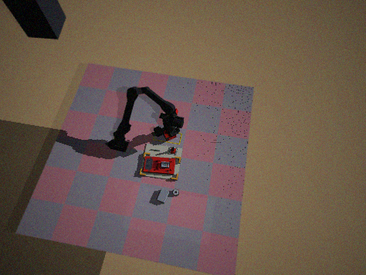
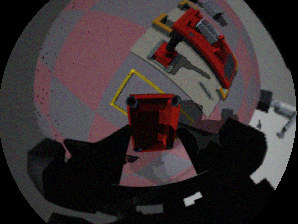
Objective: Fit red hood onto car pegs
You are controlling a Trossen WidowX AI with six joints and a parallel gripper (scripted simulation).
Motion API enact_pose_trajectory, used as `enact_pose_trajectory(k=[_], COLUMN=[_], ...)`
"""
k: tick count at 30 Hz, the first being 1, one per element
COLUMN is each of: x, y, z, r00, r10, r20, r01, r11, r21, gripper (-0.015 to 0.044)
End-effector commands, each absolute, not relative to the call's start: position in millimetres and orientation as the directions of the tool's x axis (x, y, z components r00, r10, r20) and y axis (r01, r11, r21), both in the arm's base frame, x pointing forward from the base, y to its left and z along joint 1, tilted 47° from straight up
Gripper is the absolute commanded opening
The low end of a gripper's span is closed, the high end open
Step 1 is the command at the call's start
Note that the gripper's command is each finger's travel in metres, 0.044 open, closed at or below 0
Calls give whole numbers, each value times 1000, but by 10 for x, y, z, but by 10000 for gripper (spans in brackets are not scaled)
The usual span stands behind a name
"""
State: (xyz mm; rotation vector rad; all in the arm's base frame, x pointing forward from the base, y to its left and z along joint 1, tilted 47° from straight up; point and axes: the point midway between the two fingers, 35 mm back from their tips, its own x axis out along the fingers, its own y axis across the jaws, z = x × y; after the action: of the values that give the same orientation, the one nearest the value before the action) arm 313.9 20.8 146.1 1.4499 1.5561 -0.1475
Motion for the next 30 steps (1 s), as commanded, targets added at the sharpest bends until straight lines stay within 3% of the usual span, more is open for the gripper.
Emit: enact_pose_trajectory(k=[1, 30], x=[3126, 3043], y=[118, -142], z=[1535, 1808], r00=[180, 179], r10=[699, 702], r20=[-692, -690], r01=[818, 756], r11=[284, 351], r21=[501, 553], gripper=[0, 0])
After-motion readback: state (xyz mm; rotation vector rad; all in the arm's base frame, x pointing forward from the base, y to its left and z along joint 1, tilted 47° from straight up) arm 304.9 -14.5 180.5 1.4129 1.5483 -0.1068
